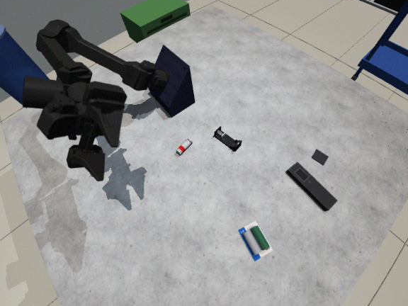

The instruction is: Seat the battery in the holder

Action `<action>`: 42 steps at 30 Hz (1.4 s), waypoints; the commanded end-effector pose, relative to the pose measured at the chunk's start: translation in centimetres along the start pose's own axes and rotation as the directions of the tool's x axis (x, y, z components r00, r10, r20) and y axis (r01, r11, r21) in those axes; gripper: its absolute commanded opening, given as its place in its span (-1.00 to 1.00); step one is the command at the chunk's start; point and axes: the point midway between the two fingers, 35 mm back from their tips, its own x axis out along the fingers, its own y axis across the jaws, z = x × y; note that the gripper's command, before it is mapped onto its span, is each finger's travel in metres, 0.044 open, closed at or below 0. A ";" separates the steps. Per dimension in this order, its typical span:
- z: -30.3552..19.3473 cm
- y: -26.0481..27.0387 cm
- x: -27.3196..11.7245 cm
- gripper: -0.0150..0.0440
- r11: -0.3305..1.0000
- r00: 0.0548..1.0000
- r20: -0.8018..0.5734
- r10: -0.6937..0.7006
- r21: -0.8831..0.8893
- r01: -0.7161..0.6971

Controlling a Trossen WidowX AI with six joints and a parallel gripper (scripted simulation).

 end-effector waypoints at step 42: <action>-29.1 -5.6 -10.1 0.30 -0.183 -0.027 -0.704 -0.710 0.222 -0.958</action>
